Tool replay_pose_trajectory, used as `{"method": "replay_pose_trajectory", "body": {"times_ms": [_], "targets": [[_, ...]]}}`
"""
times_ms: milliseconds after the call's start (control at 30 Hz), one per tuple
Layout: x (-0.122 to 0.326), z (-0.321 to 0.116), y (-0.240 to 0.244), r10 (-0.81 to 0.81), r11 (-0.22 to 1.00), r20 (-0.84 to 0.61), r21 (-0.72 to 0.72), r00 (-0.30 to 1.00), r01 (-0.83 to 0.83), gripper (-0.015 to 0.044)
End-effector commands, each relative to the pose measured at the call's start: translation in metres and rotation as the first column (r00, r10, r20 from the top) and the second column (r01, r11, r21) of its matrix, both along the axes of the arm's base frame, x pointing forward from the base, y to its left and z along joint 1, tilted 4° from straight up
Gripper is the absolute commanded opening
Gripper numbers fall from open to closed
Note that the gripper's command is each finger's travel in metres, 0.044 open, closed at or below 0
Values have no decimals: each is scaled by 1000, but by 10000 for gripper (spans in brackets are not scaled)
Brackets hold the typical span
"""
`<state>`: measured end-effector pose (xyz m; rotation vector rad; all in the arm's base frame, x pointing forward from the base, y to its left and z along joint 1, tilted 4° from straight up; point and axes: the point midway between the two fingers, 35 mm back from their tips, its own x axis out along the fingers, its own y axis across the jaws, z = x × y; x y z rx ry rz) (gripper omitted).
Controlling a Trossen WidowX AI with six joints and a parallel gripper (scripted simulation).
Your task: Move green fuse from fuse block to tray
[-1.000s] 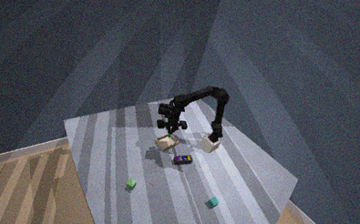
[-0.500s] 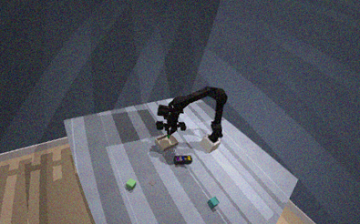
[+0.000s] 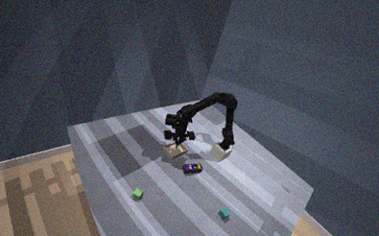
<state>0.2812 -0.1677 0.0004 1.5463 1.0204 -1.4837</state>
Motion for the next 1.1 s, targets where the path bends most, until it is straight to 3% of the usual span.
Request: {"method": "replay_pose_trajectory", "body": {"times_ms": [0, 367, 500, 1067], "targets": [[0, 1, 0, 0, 1000, 1, -1, 1000, 0, 53], [0, 4, 0, 0, 1000, 1, -1, 1000, 0, 330], [-1, 37, -2, 2, 1000, -1, -3, 1000, -2, 330], [0, 36, -2, -2, 1000, 1, -1, 1000, 2, 330]]}}
